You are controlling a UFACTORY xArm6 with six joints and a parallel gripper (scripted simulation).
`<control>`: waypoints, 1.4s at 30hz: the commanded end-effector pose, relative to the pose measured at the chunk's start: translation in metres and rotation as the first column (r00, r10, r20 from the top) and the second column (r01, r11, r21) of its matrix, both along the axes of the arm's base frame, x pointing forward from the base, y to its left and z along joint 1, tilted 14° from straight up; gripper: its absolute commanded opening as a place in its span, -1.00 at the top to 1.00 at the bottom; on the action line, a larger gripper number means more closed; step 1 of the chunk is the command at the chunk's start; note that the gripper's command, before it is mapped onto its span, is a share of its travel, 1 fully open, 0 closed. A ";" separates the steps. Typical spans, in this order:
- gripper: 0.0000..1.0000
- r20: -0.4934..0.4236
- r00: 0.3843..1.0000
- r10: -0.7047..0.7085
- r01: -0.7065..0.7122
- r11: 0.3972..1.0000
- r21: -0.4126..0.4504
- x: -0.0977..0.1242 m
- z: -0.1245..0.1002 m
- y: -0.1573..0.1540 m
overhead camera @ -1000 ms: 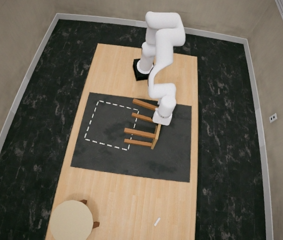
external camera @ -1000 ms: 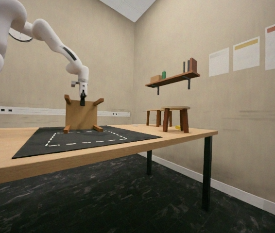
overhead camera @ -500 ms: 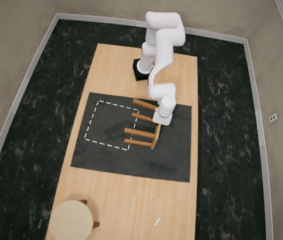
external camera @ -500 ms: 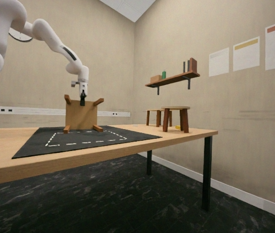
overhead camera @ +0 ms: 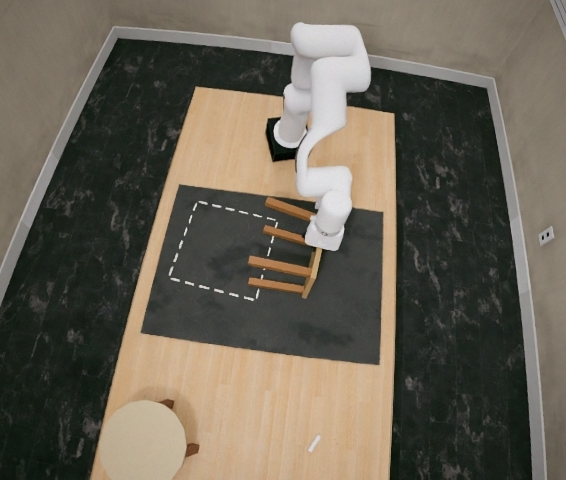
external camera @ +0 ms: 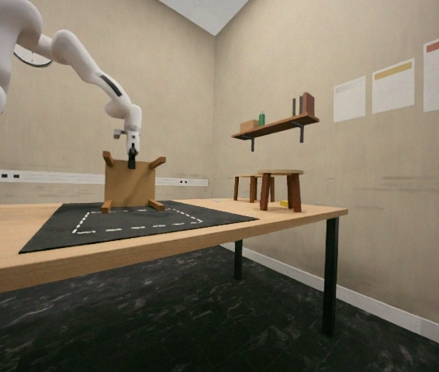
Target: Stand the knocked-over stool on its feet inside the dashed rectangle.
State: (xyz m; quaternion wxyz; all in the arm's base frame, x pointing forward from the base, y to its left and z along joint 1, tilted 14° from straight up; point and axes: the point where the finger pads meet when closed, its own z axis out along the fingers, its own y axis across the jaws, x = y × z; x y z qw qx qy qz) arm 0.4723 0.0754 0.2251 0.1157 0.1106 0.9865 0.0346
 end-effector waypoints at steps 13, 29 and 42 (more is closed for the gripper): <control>0.57 0.012 1.000 0.007 -0.007 0.999 0.032 -0.002 0.007 -0.007; 0.57 0.032 0.999 0.024 -0.028 0.993 0.111 -0.010 0.020 -0.026; 0.57 0.060 0.997 0.044 -0.056 0.976 0.211 -0.019 0.034 -0.051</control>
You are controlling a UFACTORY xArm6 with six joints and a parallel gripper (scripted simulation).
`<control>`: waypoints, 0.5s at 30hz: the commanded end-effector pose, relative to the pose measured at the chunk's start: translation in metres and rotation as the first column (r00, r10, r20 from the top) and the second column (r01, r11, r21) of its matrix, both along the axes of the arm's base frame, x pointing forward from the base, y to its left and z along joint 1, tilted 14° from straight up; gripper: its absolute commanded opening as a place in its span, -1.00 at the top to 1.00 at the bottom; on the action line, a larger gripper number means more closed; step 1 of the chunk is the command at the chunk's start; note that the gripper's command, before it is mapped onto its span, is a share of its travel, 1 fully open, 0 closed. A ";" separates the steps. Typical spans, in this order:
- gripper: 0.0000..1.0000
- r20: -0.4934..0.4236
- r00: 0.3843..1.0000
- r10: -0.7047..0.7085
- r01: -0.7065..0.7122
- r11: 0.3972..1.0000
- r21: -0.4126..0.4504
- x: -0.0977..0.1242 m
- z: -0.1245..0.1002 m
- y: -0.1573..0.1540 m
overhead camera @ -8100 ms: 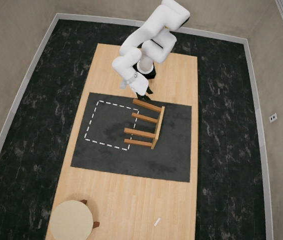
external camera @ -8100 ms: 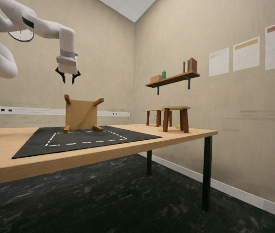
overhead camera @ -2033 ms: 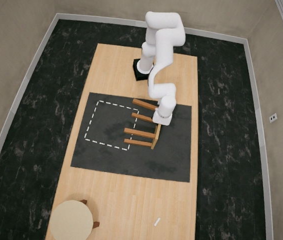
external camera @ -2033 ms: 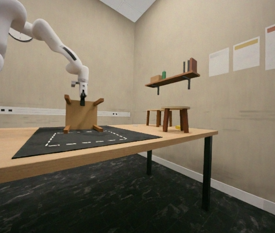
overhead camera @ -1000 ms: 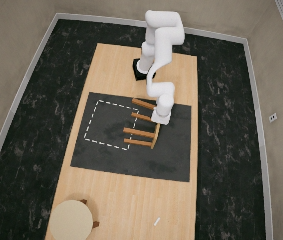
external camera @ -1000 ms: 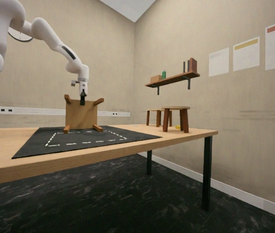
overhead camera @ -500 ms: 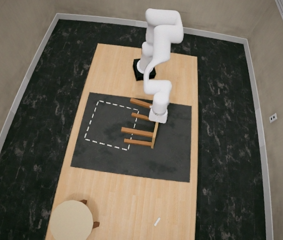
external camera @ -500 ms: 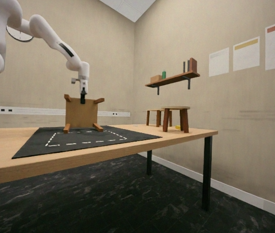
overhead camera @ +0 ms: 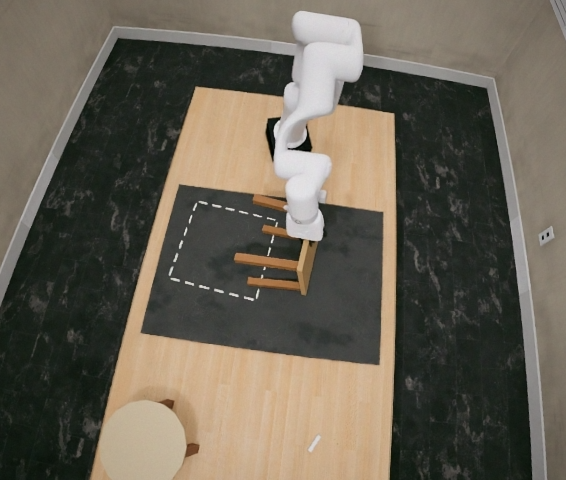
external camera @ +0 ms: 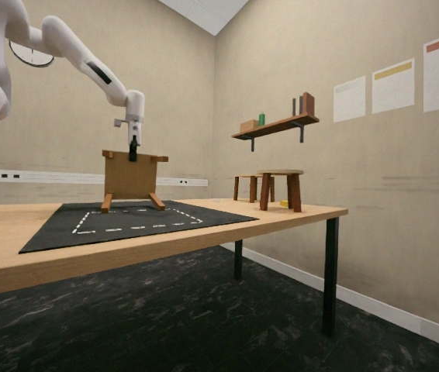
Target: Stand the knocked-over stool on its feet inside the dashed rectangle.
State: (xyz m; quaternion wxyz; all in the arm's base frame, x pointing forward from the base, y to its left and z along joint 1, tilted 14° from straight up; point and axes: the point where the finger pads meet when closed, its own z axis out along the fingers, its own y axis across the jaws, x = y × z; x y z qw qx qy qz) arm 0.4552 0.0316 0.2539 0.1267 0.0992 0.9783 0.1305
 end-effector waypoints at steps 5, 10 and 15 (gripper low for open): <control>0.57 0.024 1.000 0.020 -0.022 0.996 0.086 -0.007 0.012 -0.022; 0.57 0.034 0.999 0.028 -0.032 0.992 0.122 -0.010 0.015 -0.032; 0.57 0.052 0.998 0.040 -0.049 0.981 0.186 -0.016 0.021 -0.050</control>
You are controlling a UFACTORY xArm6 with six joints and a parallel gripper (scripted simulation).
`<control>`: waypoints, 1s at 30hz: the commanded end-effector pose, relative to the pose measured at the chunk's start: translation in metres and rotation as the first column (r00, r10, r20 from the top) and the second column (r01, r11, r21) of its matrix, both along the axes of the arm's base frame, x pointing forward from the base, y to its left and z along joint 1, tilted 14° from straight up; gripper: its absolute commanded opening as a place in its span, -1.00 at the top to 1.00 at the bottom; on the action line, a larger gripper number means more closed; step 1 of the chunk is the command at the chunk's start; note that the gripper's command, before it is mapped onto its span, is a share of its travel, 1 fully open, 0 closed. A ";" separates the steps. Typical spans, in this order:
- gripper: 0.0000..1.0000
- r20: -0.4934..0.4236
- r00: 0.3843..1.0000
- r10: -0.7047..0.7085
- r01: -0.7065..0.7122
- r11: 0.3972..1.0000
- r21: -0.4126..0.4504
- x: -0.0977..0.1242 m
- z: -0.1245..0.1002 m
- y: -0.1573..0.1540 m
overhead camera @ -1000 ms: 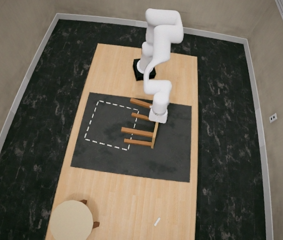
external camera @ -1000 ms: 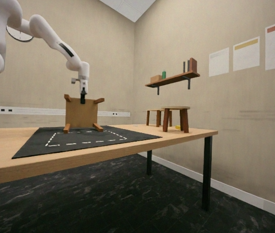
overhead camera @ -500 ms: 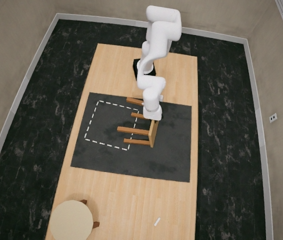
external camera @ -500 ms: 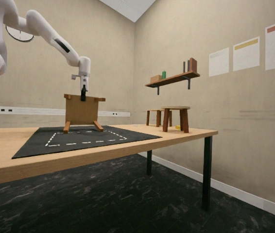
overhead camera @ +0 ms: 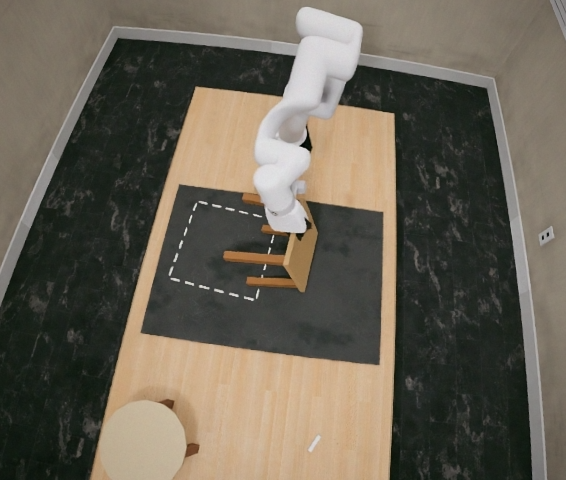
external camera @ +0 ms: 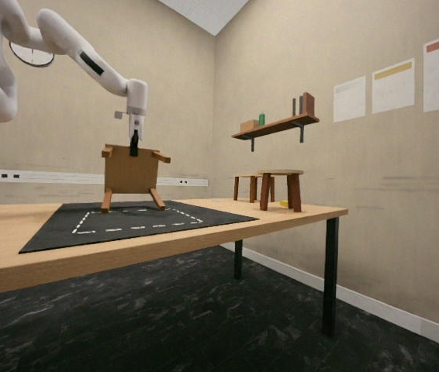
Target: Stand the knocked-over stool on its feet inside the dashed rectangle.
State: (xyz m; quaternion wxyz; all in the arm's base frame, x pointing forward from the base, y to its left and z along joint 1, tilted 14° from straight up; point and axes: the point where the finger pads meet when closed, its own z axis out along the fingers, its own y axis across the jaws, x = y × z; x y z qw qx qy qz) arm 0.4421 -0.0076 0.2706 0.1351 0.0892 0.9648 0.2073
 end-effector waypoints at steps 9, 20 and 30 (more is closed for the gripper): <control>0.57 0.036 0.999 0.032 -0.036 0.990 0.136 -0.011 0.010 -0.038; 0.57 0.084 0.995 0.061 -0.083 0.952 0.295 -0.023 0.014 -0.086; 0.57 0.121 0.990 0.077 -0.121 0.906 0.407 -0.031 0.011 -0.122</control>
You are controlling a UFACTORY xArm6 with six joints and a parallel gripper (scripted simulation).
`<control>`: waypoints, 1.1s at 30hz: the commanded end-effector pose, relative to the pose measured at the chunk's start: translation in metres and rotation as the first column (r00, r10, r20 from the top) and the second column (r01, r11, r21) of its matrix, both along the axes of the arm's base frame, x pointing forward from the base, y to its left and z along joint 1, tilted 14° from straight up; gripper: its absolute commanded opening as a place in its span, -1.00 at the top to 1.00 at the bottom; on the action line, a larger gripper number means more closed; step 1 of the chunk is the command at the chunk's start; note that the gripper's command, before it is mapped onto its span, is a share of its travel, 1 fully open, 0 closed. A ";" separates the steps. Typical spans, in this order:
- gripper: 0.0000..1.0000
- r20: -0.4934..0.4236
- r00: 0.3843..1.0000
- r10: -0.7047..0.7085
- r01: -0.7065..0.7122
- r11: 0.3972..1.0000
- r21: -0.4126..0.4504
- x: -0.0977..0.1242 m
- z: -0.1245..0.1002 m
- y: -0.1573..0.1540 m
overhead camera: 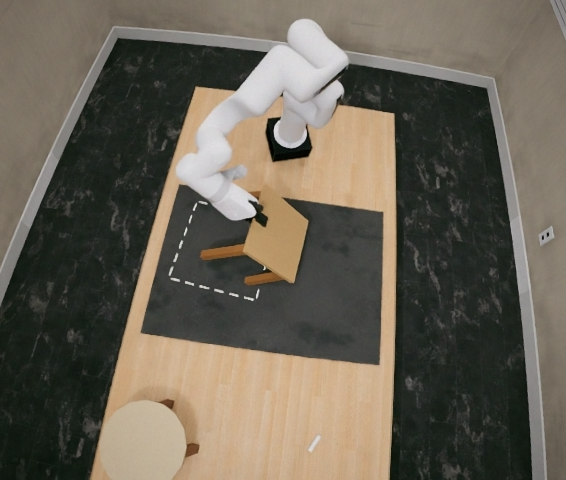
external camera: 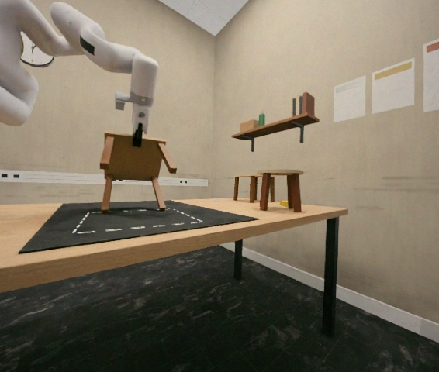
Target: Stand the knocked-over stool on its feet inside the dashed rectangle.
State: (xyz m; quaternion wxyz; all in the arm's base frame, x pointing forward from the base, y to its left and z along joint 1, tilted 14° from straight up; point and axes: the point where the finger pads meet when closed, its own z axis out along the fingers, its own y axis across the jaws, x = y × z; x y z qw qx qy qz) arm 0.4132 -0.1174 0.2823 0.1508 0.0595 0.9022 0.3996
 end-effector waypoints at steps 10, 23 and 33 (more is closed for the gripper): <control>0.57 0.049 0.998 0.041 -0.050 0.982 0.184 -0.010 -0.010 -0.055; 0.57 0.092 0.994 0.066 -0.092 0.942 0.324 -0.016 -0.026 -0.095; 0.57 0.120 0.990 0.078 -0.120 0.906 0.406 -0.018 -0.039 -0.119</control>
